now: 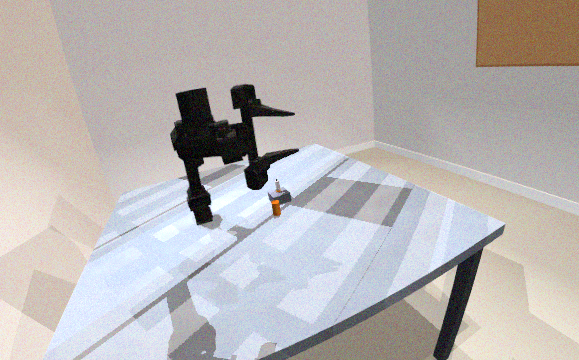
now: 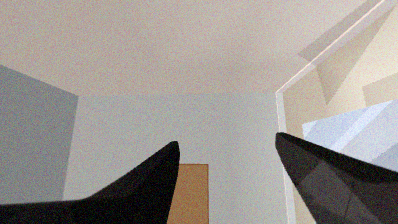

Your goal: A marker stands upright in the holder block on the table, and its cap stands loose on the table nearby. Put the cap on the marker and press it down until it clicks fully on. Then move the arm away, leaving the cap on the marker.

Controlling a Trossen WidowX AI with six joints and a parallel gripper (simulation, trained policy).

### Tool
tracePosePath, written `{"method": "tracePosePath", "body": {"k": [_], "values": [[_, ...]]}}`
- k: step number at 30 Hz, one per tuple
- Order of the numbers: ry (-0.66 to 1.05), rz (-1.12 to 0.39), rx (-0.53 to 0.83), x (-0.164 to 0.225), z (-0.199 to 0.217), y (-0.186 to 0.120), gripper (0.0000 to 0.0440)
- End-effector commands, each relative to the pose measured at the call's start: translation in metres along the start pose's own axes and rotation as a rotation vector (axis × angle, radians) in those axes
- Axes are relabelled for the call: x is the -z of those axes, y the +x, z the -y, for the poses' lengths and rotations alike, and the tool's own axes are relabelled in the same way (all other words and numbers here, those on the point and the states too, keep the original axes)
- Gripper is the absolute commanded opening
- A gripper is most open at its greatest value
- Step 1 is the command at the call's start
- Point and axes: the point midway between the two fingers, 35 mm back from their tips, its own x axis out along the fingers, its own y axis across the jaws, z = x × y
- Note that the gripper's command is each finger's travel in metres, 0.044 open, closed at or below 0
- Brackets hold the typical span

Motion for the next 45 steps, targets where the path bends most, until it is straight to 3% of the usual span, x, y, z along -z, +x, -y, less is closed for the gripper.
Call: {"method": "tracePosePath", "body": {"k": [1,24,45], "values": [[0.021,-0.011,0.036,0.012,0.009,0.008,0.0304],[0.121,-0.092,0.265,0.091,0.054,0.046,0.0311],[0.17,-0.162,0.5,0.162,0.095,0.053,0.0311]]}}
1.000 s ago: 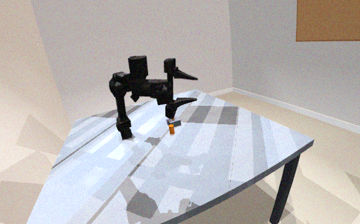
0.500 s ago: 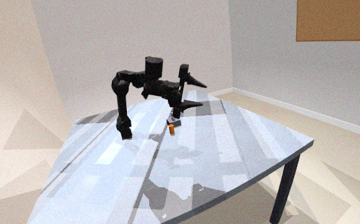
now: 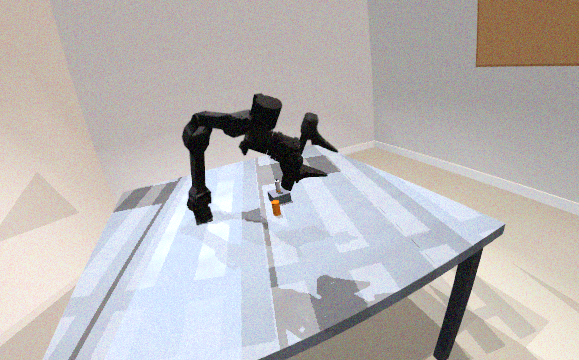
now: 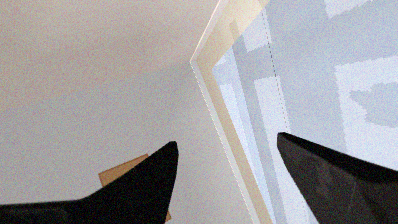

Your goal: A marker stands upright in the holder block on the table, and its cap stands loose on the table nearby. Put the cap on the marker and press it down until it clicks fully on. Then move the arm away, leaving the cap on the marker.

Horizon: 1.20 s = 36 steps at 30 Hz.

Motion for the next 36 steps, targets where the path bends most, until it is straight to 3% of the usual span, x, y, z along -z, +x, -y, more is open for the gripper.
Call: {"method": "tracePosePath", "body": {"k": [1,36], "values": [[0.006,-0.01,0.05,0.011,0.011,0.006,0.0311],[0.018,-0.077,0.454,0.103,0.088,0.027,0.0315]]}}
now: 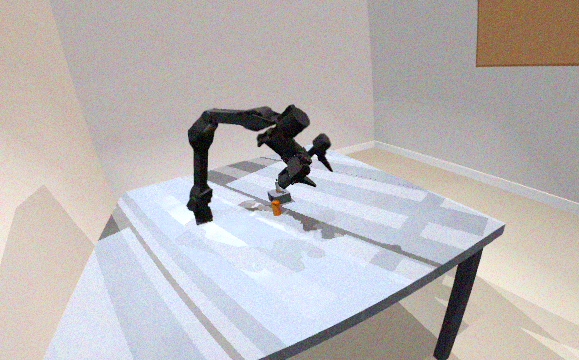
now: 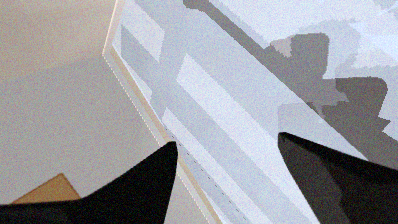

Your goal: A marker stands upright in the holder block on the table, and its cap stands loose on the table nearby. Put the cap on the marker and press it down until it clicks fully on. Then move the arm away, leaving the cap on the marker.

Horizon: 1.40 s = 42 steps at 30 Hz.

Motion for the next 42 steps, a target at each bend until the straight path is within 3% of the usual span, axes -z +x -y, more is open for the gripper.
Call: {"method": "tracePosePath", "body": {"k": [1,42], "values": [[-0.004,-0.004,0.052,0.009,0.011,0.006,0.0316],[-0.046,0.026,0.474,0.08,0.09,0.024,0.0321]]}}
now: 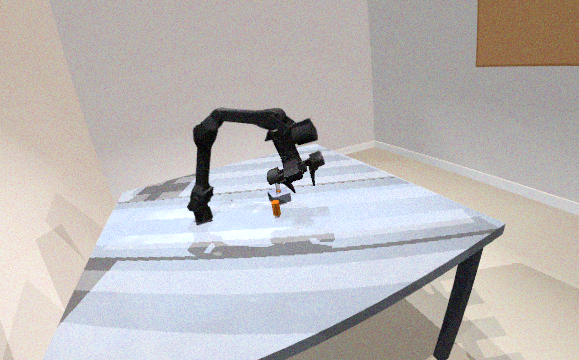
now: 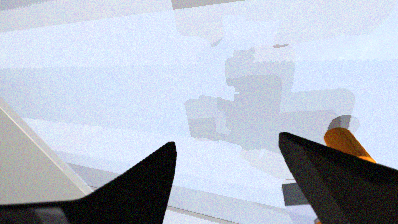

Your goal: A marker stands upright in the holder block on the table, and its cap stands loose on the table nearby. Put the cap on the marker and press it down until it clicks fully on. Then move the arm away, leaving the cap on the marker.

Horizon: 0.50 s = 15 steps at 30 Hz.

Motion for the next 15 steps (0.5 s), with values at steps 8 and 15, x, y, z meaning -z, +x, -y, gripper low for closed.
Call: {"method": "tracePosePath", "body": {"k": [8,15], "values": [[-0.004,0.02,0.107,0.015,0.019,0.01,0.0322],[-0.01,0.035,0.165,0.023,0.03,0.014,0.0322]]}}
